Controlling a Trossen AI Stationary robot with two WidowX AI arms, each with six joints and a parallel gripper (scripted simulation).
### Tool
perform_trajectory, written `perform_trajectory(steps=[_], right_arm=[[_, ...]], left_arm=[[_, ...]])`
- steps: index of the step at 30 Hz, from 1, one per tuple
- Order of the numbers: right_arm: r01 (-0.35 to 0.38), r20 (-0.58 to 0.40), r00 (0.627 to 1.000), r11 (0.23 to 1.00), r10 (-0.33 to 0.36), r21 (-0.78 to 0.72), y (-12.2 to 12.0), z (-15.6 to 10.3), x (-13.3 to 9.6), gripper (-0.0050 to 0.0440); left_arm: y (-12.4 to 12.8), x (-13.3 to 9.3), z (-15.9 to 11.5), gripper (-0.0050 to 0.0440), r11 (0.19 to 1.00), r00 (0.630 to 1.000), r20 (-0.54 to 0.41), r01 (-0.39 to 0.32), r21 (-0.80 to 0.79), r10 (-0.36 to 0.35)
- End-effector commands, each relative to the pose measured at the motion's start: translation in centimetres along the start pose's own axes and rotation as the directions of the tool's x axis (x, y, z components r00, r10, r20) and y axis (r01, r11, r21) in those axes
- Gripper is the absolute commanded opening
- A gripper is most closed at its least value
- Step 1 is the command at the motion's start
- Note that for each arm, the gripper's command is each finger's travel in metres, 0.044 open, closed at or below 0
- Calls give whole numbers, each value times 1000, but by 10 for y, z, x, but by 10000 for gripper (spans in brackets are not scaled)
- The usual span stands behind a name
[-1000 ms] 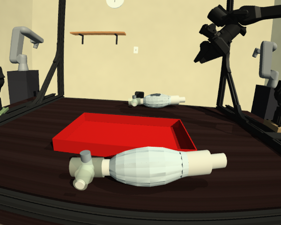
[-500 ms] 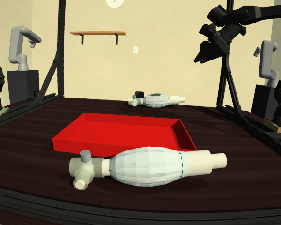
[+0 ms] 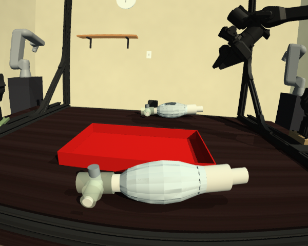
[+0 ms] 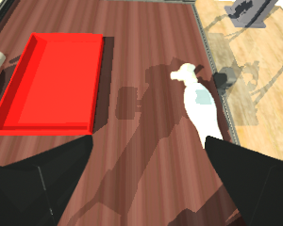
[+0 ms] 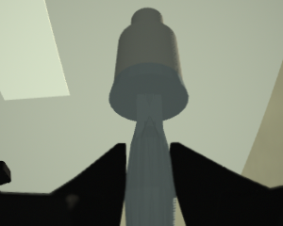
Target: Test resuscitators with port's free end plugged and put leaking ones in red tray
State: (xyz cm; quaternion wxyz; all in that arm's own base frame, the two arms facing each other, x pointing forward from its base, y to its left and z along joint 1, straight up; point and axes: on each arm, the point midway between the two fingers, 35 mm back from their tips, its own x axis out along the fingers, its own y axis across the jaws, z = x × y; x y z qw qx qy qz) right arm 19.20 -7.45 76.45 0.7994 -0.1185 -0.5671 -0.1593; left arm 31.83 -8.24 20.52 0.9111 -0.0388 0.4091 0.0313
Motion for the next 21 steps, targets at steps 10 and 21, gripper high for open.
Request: perform_trajectory(steps=[10, 21], right_arm=[[3, -416, 910, 1000, -1, 2, 1, -149, -24, 0], [-1, -584, 812, 1000, 2, 2, 3, -232, -57, 0]], left_arm=[[-1, 0, 0, 440, 1000, 1000, -2, 3, 1, -3], [-1, 0, -1, 440, 1000, 1000, -3, 3, 3, -3]])
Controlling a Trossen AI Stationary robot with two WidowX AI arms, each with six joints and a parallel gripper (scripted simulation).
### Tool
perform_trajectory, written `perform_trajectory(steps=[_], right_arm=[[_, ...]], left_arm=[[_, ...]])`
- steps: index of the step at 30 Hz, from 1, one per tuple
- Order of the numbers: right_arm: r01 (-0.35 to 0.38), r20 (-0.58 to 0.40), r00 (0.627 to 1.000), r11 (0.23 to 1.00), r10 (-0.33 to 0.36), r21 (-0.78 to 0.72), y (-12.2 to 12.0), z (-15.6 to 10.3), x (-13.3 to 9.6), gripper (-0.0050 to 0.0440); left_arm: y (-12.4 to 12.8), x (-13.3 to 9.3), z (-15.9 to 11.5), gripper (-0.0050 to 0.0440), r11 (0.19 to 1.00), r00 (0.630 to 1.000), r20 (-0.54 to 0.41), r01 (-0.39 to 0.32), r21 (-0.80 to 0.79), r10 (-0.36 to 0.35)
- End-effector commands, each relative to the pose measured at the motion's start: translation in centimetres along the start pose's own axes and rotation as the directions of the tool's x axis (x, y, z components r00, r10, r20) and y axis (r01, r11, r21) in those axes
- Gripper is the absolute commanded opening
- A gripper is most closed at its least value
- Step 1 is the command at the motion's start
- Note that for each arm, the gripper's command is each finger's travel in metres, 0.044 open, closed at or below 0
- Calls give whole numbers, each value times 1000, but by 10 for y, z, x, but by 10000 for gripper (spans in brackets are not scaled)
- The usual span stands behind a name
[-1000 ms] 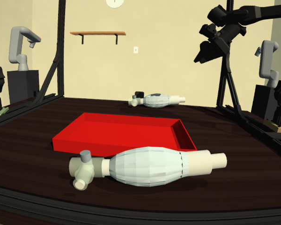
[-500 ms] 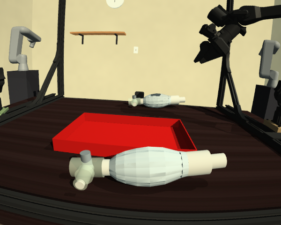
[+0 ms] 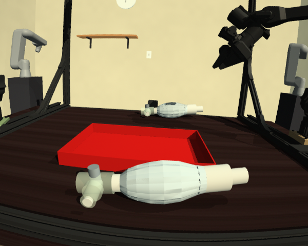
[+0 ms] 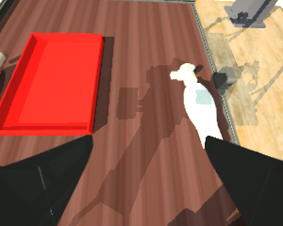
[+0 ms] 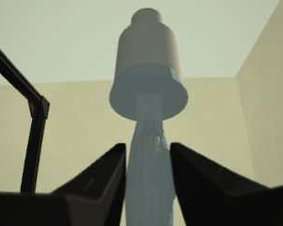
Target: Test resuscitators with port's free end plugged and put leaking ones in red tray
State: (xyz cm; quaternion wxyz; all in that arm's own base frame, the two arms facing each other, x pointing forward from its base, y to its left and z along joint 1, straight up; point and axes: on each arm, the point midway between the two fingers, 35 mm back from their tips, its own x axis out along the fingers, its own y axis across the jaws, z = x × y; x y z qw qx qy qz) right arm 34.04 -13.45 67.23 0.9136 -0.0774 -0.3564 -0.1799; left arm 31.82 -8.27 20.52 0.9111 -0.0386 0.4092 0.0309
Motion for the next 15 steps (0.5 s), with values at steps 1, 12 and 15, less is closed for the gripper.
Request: perform_trajectory(steps=[1, 12, 15], right_arm=[[6, -172, 985, 1000, -6, 1, -1, -70, 4, 0], [12, -361, 932, 1000, -11, 2, -3, -143, -3, 0], [10, -471, 882, 1000, -9, 0, -2, -189, -12, 0]], left_arm=[[-1, 0, 0, 440, 1000, 1000, -3, 3, 2, -3], [-1, 0, 0, 440, 1000, 1000, -3, 3, 2, -3], [0, 0, 0, 440, 1000, 1000, -2, 2, 2, -2]])
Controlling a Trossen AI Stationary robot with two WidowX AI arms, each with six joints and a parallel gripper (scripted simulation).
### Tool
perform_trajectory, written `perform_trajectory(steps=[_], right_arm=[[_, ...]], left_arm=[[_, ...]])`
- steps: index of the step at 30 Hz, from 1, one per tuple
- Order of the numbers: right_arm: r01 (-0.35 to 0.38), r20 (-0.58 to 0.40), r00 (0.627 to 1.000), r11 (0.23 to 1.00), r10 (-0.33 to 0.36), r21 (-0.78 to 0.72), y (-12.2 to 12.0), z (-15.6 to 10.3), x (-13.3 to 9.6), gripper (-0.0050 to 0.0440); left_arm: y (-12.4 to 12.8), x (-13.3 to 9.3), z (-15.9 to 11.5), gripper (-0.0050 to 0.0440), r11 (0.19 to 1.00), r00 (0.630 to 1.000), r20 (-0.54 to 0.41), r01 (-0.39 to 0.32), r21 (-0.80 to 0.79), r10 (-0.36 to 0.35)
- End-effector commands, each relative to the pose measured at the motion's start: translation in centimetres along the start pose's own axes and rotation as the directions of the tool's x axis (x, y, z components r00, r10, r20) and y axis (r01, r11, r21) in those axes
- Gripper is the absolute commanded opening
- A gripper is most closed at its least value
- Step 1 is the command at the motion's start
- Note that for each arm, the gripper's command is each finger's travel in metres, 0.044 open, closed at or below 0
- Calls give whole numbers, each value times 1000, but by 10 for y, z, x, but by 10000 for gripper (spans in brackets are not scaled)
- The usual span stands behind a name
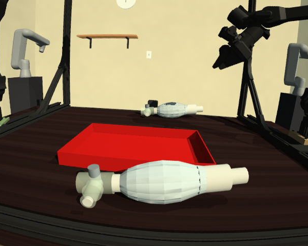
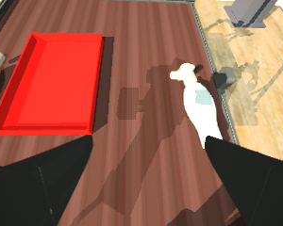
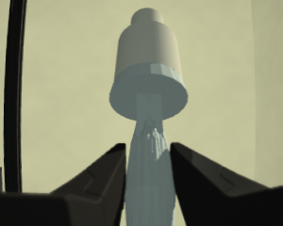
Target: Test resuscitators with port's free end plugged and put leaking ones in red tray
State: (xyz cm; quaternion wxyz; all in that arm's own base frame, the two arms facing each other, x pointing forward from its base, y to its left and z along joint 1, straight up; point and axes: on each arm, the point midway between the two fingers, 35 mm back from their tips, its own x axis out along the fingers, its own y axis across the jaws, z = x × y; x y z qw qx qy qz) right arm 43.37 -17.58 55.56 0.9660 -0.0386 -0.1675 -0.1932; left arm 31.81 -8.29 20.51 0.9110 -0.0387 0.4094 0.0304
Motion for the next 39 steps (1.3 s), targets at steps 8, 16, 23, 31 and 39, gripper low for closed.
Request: perform_trajectory(steps=[8, 16, 23, 31, 39], right_arm=[[20, -391, 920, 1000, -17, 5, -6, -143, 8, 0], [19, -465, 885, 1000, -15, 4, -6, -177, 6, 0], [38, -690, 723, 999, -25, 3, -11, -268, -19, 0], [44, -745, 666, 999, -28, 2, -12, -292, -30, 0], [65, -919, 392, 998, -34, -9, -18, -380, -85, 0]], left_arm=[[0, 0, 0, 440, 1000, 1000, -1, 1, 2, -1], [0, 0, -1, 440, 1000, 1000, -3, 1, 2, -1], [0, 0, -1, 440, 1000, 1000, -3, 1, 2, -1], [0, 0, -1, 440, 1000, 1000, -3, 1, 2, -1], [0, 0, -1, 440, 1000, 1000, -3, 1, 1, -1]])
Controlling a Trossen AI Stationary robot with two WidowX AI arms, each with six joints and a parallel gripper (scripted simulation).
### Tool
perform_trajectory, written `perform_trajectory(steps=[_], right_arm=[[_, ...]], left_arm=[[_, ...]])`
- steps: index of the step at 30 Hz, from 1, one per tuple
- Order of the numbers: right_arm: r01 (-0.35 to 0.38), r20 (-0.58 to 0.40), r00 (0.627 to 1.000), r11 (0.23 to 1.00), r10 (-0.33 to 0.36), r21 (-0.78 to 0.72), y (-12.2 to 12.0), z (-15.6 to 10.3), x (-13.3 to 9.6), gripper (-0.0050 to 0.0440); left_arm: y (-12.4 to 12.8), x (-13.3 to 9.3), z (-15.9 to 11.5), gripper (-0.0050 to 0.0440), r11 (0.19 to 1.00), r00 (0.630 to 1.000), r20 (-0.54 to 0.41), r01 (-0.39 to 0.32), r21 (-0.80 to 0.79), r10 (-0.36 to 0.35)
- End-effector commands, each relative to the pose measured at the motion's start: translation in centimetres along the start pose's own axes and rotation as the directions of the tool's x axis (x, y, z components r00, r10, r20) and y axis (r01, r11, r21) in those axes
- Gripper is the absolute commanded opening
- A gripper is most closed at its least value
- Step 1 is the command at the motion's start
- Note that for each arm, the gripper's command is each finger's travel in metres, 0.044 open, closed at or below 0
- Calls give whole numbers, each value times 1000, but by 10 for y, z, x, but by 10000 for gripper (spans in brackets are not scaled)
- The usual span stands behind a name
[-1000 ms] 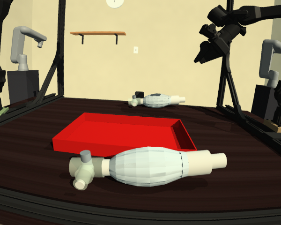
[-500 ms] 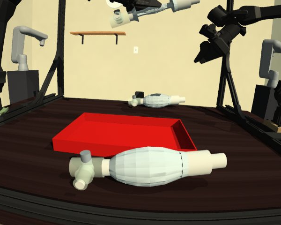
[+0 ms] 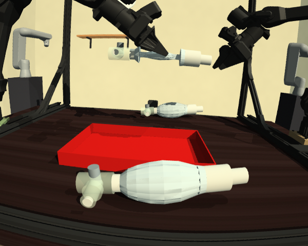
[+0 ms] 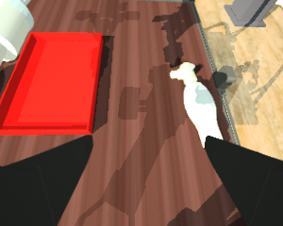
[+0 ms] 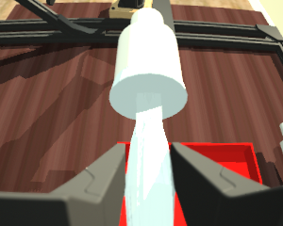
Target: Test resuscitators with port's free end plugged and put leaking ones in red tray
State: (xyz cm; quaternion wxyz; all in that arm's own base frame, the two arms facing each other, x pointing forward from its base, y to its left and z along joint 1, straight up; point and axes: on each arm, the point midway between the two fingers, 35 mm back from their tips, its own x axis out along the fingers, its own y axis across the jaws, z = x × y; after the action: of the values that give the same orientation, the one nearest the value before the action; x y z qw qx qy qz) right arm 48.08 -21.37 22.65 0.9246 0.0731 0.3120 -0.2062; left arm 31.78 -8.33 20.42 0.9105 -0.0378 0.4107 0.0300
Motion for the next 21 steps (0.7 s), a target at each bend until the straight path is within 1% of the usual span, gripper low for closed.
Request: perform_trajectory(steps=[1, 3, 9, 10, 12, 15, 21], right_arm=[[21, -208, 978, 1000, -18, 11, -7, -63, 30, 0], [29, -288, 957, 999, -24, 14, -9, -87, 36, 0], [29, -288, 957, 999, -24, 14, -9, -87, 36, 0], [22, -273, 962, 1000, -18, 11, -9, -138, 75, 0], [22, -273, 962, 1000, -18, 11, -10, -143, 81, 0], [22, -273, 962, 1000, -18, 11, -10, -167, 96, 0], [22, -273, 962, 1000, -18, 11, -10, -167, 96, 0]], left_arm=[[0, 0, 0, 440, 1000, 1000, 0, 1, -1, -1], [0, 0, 0, 440, 1000, 1000, 0, 1, -1, -1], [0, 0, 0, 440, 1000, 1000, 0, 1, -1, -1], [0, 0, 0, 440, 1000, 1000, 0, 1, 0, -1], [0, 0, 0, 440, 1000, 1000, 0, 1, 0, -1], [0, 0, 0, 440, 1000, 1000, 0, 1, 0, -1], [0, 0, 0, 440, 1000, 1000, 0, 1, 0, -1]])
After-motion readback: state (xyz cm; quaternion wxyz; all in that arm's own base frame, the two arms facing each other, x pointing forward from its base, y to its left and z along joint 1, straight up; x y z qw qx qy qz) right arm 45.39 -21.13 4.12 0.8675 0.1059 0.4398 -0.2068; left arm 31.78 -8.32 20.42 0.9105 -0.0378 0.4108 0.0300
